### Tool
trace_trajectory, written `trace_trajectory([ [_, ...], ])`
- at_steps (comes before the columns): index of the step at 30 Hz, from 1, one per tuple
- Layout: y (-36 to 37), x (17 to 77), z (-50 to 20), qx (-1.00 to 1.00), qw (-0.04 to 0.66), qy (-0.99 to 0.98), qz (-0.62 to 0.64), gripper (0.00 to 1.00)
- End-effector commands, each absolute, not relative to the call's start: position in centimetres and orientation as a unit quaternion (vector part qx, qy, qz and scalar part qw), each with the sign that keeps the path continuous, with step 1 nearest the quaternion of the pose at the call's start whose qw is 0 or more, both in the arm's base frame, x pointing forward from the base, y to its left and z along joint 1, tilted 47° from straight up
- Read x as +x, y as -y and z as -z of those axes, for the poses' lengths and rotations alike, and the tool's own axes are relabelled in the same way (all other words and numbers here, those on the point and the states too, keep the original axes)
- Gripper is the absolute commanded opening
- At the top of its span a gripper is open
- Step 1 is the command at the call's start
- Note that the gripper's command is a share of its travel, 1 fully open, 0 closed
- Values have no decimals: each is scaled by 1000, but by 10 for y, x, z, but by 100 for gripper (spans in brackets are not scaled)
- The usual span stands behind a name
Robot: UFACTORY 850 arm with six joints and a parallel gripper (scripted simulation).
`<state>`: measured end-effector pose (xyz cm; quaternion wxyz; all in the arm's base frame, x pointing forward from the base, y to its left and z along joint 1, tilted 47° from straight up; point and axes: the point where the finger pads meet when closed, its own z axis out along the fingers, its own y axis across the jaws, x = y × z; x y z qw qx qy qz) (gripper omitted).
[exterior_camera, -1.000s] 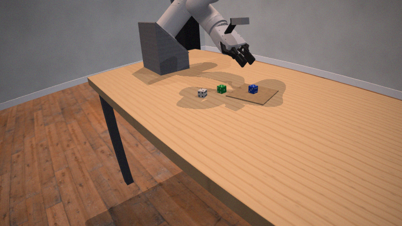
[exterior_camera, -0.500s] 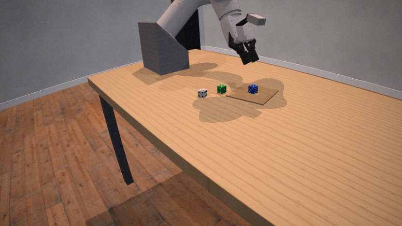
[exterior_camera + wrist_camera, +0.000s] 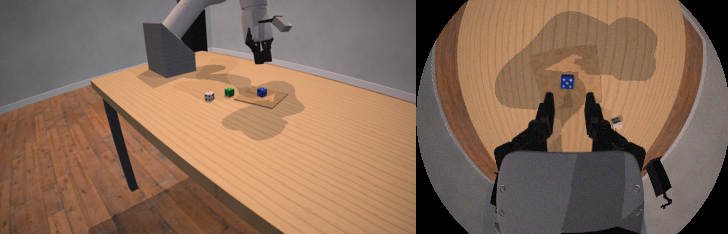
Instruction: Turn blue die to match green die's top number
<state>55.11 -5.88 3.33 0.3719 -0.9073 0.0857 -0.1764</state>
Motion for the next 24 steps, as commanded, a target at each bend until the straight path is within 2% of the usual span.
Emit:
trace_trajectory([
  [1,59,557,-37,-912,391,-61,108,42],
  [9,62,560,-39,-916,390,-47,74,42],
  [10,62,560,-39,-916,390,-47,74,100],
  [24,63,560,-40,-916,390,-47,74,100],
])
